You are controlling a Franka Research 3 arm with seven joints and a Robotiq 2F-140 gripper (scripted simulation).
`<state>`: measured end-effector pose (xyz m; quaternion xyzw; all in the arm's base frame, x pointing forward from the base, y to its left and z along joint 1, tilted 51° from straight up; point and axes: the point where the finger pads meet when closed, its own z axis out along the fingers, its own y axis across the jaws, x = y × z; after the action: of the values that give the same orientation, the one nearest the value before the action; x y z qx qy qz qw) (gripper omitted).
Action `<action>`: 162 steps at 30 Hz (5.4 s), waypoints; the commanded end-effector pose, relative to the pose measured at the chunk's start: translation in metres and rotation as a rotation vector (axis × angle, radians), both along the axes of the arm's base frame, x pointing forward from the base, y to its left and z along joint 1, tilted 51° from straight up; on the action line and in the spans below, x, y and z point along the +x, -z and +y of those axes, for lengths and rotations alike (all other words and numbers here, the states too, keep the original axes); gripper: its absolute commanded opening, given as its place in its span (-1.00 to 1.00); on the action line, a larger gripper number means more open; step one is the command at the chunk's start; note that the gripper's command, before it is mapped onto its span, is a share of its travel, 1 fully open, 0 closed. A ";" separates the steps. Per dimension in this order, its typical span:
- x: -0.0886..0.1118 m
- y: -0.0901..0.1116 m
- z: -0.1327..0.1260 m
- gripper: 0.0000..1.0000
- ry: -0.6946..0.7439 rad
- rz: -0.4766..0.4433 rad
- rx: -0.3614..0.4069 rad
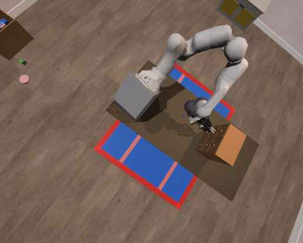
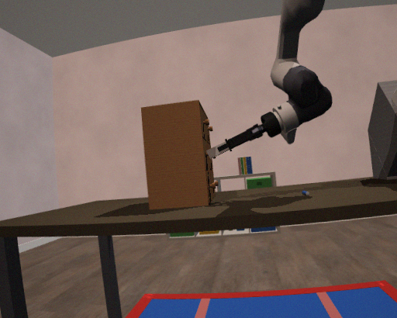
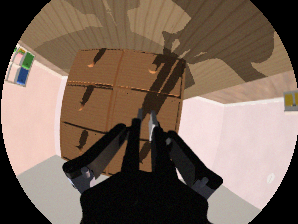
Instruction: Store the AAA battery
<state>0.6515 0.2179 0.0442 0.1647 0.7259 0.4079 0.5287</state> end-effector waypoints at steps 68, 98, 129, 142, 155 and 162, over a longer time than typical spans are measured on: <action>-0.038 0.005 -0.007 -0.84 0.004 0.003 0.005; -0.065 0.008 -0.011 -0.84 0.004 0.003 0.005; -0.066 0.008 -0.011 -0.65 0.004 0.003 0.005; -0.070 0.009 -0.012 -0.60 0.004 0.003 0.005; -0.114 0.014 -0.019 -0.60 0.004 0.003 0.005; -0.119 0.013 -0.021 -0.60 0.004 0.003 0.005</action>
<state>0.5347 0.1980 0.0272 0.1734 0.7280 0.4089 0.5222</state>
